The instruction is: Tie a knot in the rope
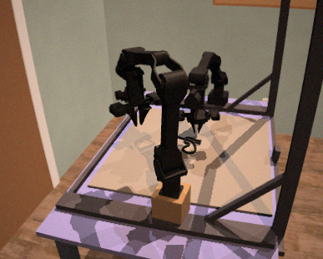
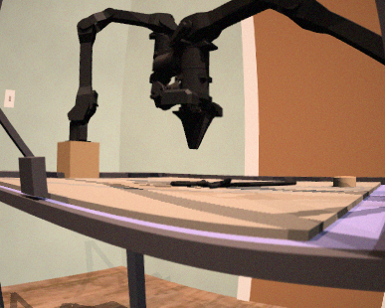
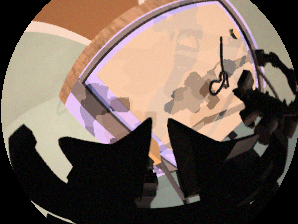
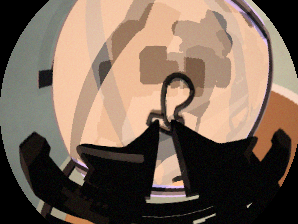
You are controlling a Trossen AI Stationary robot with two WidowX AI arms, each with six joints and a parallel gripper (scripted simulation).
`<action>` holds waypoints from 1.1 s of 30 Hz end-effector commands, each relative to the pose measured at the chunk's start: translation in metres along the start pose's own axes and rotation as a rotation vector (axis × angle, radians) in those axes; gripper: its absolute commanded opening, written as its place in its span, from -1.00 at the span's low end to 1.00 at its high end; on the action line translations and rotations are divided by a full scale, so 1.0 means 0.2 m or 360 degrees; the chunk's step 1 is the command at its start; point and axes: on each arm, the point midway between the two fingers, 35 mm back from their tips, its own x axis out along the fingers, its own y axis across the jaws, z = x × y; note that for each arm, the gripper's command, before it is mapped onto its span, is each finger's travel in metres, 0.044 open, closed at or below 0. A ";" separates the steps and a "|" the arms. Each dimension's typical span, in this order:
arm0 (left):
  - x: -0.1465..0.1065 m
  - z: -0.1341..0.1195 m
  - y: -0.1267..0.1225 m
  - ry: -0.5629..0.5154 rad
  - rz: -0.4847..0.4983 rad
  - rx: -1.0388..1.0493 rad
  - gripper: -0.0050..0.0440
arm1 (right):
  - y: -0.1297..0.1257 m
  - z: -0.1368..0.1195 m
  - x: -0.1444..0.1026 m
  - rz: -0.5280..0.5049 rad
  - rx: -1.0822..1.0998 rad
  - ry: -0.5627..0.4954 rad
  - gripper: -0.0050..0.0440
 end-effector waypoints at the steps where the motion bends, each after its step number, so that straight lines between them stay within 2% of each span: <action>1: -0.02 0.00 0.00 -0.0028 -0.0005 0.0006 -0.45 | -0.02 0.05 0.01 -0.0020 -0.0004 -0.0052 -0.53; 7: -0.02 0.00 0.00 -0.0028 -0.0005 0.0006 -0.45 | -0.02 0.06 0.05 -0.0023 -0.0004 -0.0062 -0.53; 24: -0.02 0.00 0.00 -0.0028 -0.0005 0.0006 -0.45 | -0.02 0.07 0.06 -0.0023 -0.0004 -0.0061 -0.53; 33: -0.02 0.00 0.00 -0.0028 -0.0005 0.0006 -0.45 | -0.02 0.07 0.11 -0.0018 -0.0004 -0.0049 -0.53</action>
